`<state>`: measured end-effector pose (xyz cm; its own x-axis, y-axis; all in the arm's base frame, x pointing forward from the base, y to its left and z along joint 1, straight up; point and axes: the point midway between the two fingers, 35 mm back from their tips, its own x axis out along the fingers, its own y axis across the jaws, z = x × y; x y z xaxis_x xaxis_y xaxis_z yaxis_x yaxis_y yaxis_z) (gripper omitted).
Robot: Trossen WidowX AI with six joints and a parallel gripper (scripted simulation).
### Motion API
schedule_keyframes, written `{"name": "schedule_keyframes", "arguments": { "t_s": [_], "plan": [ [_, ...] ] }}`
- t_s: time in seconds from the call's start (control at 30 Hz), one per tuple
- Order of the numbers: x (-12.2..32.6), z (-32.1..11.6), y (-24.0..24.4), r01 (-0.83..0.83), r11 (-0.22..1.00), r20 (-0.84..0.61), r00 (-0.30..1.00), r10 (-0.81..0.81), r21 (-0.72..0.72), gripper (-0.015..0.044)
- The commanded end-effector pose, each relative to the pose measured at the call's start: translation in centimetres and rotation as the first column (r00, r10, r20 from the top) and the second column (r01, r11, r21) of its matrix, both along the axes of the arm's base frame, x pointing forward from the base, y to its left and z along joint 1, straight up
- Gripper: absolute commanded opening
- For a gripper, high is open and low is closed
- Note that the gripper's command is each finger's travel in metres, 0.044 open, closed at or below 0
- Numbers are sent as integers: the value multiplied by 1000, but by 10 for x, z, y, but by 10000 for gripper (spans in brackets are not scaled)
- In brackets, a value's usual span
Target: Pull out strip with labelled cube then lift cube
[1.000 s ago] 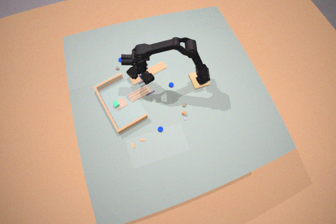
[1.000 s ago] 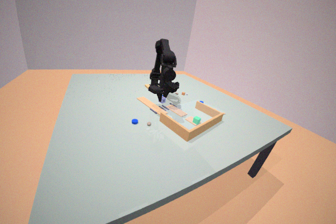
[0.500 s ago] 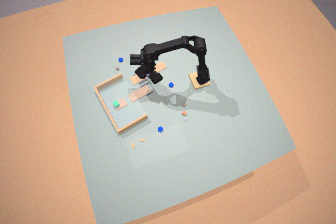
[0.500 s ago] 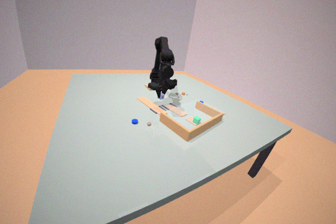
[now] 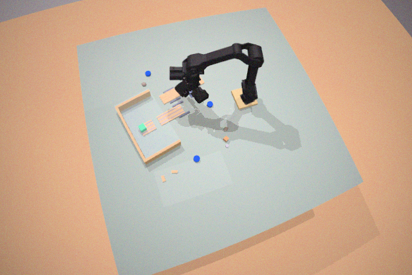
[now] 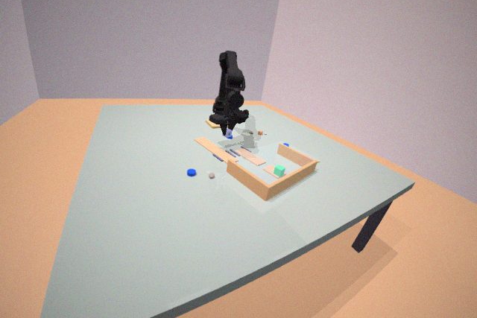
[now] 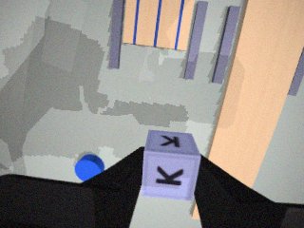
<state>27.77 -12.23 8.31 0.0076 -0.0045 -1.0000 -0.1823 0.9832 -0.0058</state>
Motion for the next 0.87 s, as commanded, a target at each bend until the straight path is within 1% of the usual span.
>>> {"name": "schedule_keyframes", "arguments": {
  "t_s": [0.0, 0.17, 0.83],
  "plan": [
    [0, 17, 0, 4, 1000, 11, 1000, -4, -6, 0],
    [-1, 35, 0, 4, 1000, 11, 1000, -4, -6, 0],
    [-1, 35, 0, 4, 1000, 11, 1000, -4, -6, 0]
  ]
}}
